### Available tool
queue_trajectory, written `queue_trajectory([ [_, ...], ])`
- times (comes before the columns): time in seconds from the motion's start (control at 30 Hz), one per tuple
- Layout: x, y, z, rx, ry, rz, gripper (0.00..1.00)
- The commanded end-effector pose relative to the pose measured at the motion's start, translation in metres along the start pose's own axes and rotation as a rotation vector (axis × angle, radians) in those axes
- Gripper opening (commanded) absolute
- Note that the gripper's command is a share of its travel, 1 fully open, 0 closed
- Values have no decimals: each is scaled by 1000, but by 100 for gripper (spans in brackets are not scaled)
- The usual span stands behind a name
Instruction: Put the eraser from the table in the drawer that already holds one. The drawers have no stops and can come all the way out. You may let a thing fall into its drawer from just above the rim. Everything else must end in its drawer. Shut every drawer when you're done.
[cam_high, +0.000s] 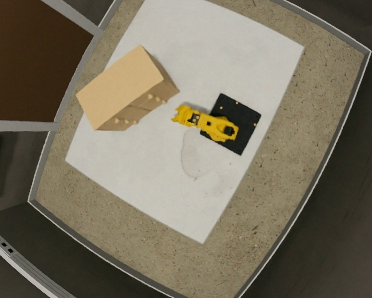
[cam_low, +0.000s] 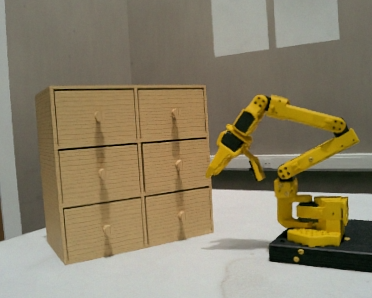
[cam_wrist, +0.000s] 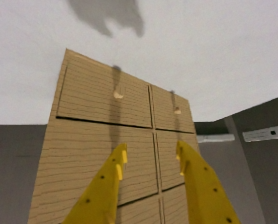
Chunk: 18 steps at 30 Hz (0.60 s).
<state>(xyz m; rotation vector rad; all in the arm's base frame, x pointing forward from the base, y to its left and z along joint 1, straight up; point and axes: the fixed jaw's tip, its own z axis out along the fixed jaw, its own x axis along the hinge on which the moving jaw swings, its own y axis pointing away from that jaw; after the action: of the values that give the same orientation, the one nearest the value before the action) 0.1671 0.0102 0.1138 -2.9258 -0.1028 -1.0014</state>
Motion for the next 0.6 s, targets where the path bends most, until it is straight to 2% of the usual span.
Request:
queue_trajectory([
  [0.0,5,-1,-3,4,33,69,21],
  [0.4,3,1,-2,4,33,368,21],
  [0.57,2,1,-2,3,34,443,21],
])
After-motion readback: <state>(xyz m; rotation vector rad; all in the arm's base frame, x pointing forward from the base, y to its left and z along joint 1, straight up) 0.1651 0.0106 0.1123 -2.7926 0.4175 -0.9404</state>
